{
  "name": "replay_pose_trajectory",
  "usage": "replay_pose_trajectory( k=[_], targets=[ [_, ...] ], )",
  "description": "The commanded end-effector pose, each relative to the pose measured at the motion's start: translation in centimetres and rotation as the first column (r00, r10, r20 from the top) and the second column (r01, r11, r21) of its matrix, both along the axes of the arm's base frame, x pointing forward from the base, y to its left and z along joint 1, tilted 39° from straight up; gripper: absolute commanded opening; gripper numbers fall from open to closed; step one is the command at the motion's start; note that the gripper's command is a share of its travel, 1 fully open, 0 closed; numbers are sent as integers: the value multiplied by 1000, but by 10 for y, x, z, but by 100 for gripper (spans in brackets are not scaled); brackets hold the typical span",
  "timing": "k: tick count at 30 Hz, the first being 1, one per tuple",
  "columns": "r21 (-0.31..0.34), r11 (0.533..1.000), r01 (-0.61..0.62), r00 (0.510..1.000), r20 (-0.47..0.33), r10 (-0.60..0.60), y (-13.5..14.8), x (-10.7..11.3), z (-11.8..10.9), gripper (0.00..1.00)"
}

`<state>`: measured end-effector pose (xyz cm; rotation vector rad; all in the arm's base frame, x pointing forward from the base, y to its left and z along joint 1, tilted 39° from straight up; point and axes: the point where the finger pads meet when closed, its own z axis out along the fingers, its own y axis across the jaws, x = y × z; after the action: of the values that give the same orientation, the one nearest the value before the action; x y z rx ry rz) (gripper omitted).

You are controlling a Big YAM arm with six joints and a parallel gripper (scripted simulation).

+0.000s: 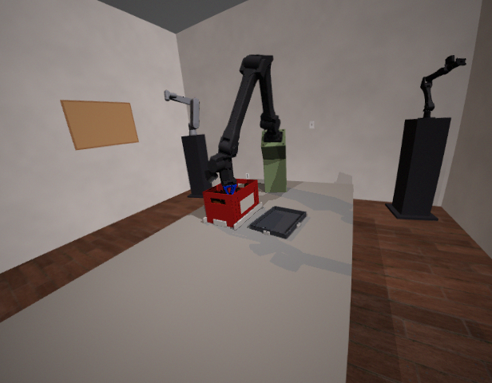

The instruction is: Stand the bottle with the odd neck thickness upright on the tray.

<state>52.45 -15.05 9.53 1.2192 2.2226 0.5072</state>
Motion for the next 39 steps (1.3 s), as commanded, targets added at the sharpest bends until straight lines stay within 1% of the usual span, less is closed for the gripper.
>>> replay_pose_trajectory(
  k=[1, 27, 33, 36, 39],
  targets=[
    [-2, 1000, 1, 1000, 19, -1, -1, 11, 6, 0],
    [-3, 1000, 1, 1000, 21, -1, -1, 11, 8, 0],
    [-5, 1000, 2, 1000, 25, -2, -2, 8, 14, 0],
    [-8, 1000, 4, 1000, 29, -4, -3, 3, 20, 0],
    [-8, 1000, 7, 1000, 23, -6, -5, -1, 18, 0]
  ],
)
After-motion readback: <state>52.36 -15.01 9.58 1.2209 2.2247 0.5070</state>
